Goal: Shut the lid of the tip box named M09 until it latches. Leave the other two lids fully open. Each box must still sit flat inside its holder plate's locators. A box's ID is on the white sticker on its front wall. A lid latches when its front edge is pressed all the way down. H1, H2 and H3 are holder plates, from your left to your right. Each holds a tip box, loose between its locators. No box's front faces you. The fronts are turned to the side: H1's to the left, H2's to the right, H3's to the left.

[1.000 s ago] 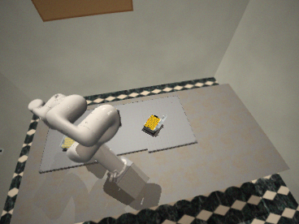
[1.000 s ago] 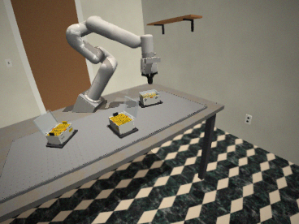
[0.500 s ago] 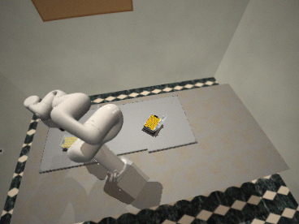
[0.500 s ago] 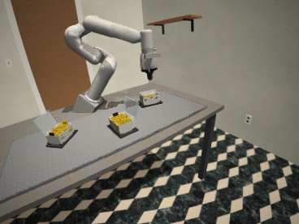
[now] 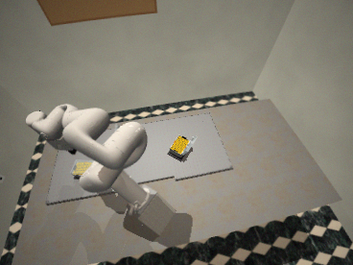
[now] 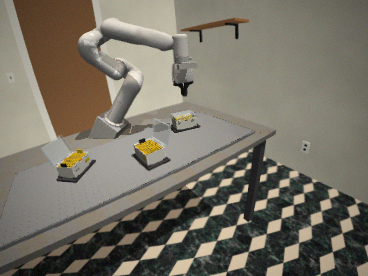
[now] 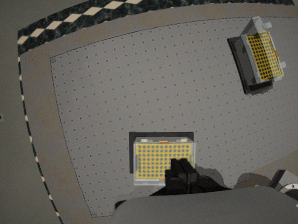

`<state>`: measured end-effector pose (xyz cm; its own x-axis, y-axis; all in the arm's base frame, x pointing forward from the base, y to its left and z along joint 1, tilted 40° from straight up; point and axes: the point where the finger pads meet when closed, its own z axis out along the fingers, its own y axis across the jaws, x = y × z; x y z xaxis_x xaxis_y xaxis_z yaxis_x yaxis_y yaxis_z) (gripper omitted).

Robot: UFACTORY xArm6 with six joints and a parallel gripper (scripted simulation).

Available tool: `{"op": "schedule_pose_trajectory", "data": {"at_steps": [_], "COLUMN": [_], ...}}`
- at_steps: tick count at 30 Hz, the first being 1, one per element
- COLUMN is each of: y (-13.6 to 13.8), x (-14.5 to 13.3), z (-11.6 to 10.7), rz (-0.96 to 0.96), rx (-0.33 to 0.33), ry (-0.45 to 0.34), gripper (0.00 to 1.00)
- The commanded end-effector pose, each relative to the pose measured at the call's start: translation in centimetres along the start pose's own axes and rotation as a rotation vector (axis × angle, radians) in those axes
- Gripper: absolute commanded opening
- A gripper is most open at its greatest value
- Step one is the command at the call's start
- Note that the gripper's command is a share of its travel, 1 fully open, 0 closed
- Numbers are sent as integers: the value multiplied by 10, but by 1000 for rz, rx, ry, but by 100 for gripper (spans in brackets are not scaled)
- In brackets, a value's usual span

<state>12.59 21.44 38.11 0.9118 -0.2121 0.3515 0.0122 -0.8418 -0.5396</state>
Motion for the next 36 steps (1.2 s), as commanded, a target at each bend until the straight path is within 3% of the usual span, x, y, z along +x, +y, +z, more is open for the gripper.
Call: {"op": "schedule_pose_trajectory", "data": {"at_steps": [1, 27, 36], "y": [-1, -1, -1], "x": [1, 1, -12], "z": [-1, -1, 12], "rz": [1, 1, 1], "rx": [4, 3, 4], "ry": [1, 1, 1], "gripper": [0, 0, 0]}}
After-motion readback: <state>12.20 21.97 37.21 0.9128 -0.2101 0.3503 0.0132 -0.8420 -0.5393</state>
